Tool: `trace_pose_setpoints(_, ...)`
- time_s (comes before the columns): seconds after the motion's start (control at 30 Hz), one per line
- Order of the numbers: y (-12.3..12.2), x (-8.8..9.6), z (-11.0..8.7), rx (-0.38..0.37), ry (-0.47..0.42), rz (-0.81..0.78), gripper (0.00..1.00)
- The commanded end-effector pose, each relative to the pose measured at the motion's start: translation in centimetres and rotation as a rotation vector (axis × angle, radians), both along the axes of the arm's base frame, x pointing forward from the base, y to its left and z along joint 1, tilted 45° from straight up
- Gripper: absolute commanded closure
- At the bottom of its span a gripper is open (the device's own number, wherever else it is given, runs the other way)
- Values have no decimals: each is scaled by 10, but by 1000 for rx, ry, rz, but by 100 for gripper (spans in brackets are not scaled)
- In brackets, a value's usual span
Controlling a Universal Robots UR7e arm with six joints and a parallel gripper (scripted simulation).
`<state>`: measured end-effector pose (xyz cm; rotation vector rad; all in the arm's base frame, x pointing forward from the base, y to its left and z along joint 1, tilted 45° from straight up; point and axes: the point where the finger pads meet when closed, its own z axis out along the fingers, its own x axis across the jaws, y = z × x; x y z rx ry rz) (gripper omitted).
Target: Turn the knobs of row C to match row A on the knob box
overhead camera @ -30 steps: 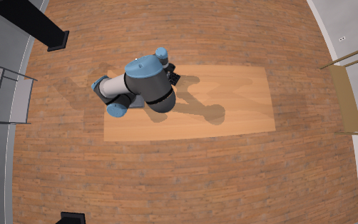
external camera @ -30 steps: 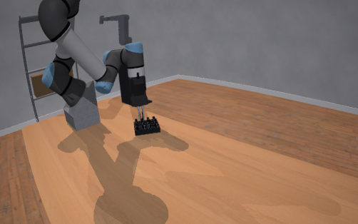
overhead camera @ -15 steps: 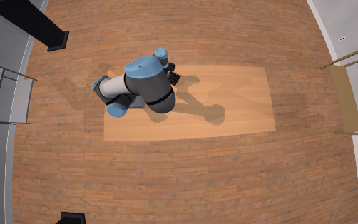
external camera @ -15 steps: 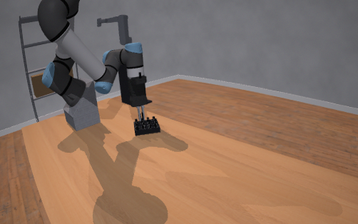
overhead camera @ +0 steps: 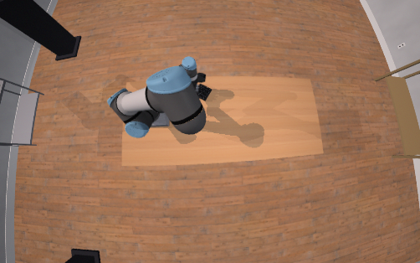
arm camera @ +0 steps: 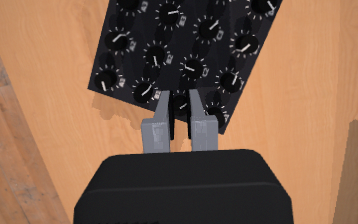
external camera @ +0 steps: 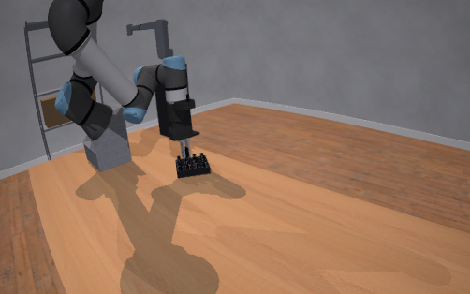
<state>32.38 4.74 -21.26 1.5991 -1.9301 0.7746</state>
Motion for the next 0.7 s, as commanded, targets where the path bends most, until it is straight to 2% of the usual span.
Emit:
trace_pose_setpoints(0.0,-1,-2,1,8,101,102,70)
trace_pose_setpoints(0.07,-1,-2,1,8,101,102,70)
trace_pose_setpoints(0.57,-1,-2,1,17,319,320,70)
trace_pose_setpoints(0.67,-1,-2,1,18,334,335,70)
